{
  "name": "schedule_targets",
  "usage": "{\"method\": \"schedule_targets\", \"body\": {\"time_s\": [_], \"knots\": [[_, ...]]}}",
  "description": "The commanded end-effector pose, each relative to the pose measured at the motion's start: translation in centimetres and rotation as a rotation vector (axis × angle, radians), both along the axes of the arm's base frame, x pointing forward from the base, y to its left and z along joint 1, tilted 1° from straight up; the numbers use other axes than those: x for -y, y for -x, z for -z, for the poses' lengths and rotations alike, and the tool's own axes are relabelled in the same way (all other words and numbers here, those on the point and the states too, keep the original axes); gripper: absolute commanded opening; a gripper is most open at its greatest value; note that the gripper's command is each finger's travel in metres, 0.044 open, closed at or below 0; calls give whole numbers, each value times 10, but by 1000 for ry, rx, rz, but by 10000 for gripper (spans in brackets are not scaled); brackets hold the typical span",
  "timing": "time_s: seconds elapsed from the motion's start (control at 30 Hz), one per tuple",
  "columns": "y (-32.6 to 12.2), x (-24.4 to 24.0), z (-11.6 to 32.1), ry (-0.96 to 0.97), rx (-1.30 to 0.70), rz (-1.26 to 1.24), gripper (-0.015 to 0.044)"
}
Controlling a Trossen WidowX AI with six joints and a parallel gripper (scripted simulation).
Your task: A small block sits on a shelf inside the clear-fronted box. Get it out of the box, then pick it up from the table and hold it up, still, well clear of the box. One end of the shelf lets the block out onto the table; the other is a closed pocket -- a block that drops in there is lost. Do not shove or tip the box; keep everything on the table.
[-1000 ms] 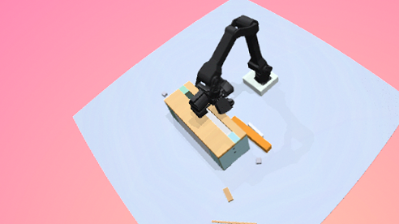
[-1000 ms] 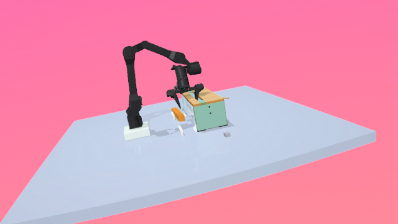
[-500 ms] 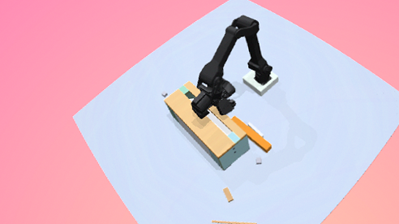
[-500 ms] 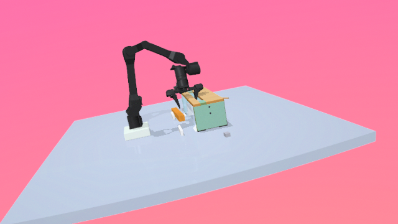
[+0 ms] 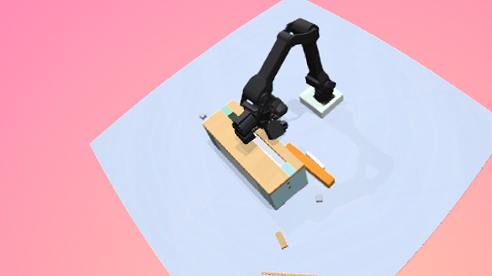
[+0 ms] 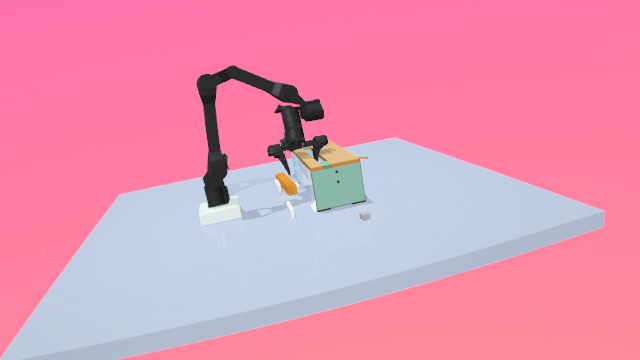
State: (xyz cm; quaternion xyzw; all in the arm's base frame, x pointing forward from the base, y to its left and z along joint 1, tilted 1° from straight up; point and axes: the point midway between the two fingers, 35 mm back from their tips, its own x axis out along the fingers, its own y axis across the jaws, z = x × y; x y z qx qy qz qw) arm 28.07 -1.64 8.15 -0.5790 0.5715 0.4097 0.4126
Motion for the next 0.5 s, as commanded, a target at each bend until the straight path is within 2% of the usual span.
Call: {"method": "schedule_targets", "body": {"time_s": [0.0, 0.47], "knots": [[1, 2, -1, 4, 4, 1, 400], [1, -4, -1, 3, 4, 1, 400]]}}
